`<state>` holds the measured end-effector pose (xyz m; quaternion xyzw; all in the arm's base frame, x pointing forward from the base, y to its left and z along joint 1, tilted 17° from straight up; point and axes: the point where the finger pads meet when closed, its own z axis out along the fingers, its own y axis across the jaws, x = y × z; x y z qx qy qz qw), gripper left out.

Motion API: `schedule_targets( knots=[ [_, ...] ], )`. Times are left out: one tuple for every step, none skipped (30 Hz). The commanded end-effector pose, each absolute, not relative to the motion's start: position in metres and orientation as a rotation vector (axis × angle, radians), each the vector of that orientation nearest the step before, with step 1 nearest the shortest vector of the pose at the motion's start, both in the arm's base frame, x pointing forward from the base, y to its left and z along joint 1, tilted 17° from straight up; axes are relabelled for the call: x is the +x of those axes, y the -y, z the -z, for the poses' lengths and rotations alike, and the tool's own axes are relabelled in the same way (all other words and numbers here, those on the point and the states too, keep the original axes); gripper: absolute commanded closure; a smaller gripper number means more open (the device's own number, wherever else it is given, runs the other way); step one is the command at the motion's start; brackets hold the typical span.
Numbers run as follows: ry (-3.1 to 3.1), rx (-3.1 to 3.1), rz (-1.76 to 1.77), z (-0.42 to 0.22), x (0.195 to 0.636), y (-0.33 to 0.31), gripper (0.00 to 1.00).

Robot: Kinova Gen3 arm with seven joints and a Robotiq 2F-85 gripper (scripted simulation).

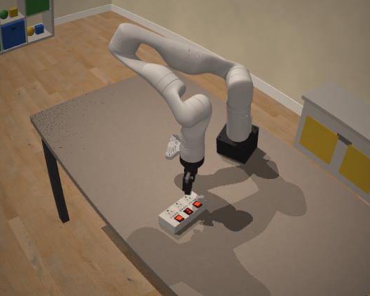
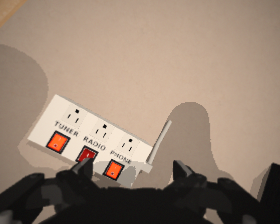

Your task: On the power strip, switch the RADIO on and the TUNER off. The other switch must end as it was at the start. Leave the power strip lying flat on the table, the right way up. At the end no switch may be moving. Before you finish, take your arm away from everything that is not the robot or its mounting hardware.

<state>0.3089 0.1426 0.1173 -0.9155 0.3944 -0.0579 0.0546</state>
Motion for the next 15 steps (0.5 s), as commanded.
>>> schedule_targets(
  knots=[
    [-1.181,-2.765,0.196,-0.119,0.308,-0.157,0.00],
    [-1.186,-2.752,0.201,-0.120,0.309,-0.162,0.00],
    [-1.191,-2.739,0.205,-0.120,0.309,-0.166,0.00],
    [-1.196,-2.726,0.208,-0.121,0.309,-0.171,0.00],
    [-1.201,-2.714,0.212,-0.121,0.310,-0.175,0.00],
    [-1.206,-2.704,0.218,-0.122,0.310,-0.178,0.00],
    [-1.210,-2.694,0.223,-0.122,0.311,-0.182,0.00],
    [-1.215,-2.685,0.228,-0.122,0.312,-0.185,0.00],
    [-1.219,-2.676,0.232,-0.122,0.312,-0.188,0.00],
    [-1.222,-2.667,0.236,-0.123,0.313,-0.191,0.00],
    [-1.225,-2.659,0.240,-0.123,0.313,-0.193,0.00],
    [-1.229,-2.651,0.243,-0.123,0.314,-0.196,0.00],
    [-1.231,-2.644,0.246,-0.124,0.314,-0.198,0.00],
    [-1.231,-2.644,0.246,-0.124,0.314,-0.198,0.00],
    [-1.231,-2.644,0.246,-0.124,0.314,-0.198,0.00]
  ],
)
